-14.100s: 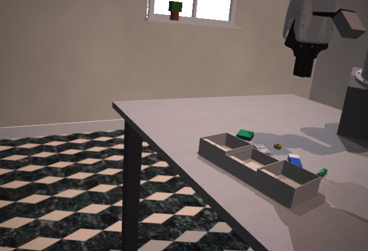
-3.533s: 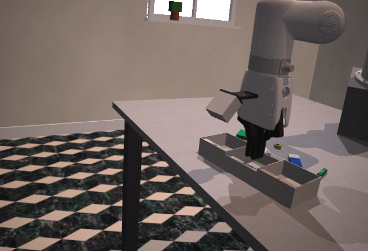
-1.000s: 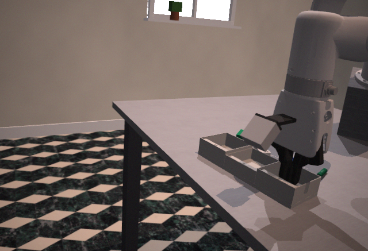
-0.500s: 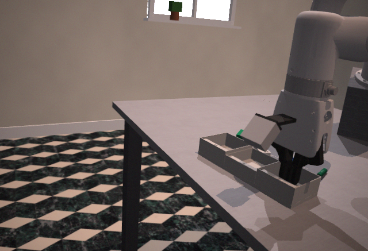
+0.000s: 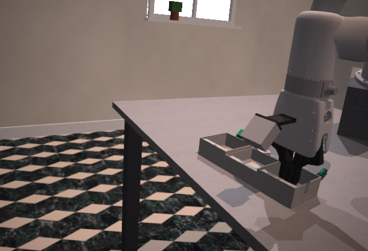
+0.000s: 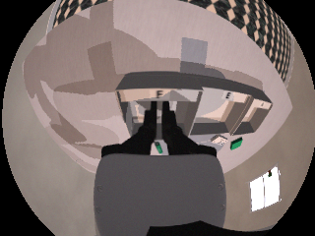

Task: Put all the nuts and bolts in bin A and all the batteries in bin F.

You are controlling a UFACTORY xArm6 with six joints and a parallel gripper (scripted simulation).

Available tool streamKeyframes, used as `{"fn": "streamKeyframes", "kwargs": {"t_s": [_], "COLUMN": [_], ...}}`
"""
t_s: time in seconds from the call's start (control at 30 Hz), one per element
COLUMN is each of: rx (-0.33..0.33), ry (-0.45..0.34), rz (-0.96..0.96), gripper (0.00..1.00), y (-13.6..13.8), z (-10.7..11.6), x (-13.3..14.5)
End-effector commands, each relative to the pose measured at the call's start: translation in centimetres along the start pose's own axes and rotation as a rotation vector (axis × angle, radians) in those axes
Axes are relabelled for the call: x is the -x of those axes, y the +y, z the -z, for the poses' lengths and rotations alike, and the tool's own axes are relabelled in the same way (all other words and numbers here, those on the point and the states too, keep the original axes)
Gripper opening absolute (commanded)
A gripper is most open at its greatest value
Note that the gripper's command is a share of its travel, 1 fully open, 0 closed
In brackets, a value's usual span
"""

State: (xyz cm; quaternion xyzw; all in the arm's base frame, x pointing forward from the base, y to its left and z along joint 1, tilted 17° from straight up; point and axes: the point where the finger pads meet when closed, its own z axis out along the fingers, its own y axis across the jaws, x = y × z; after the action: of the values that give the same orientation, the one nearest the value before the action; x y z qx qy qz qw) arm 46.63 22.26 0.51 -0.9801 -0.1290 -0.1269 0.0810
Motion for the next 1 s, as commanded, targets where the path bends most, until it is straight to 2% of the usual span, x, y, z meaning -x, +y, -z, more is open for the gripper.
{"fn": "streamKeyframes", "kwargs": {"t_s": [0.0,0.83,0.97], "rx": [-0.001,-0.001,-0.001], "ry": [0.003,0.003,0.004], "rz": [0.0,0.0,0.0], "gripper": [0.07,0.07,0.07], "y": [0.0,0.0,0.0], "z": [0.1,2.9,4.5], "x": [-0.2,-0.1,-0.1]}}
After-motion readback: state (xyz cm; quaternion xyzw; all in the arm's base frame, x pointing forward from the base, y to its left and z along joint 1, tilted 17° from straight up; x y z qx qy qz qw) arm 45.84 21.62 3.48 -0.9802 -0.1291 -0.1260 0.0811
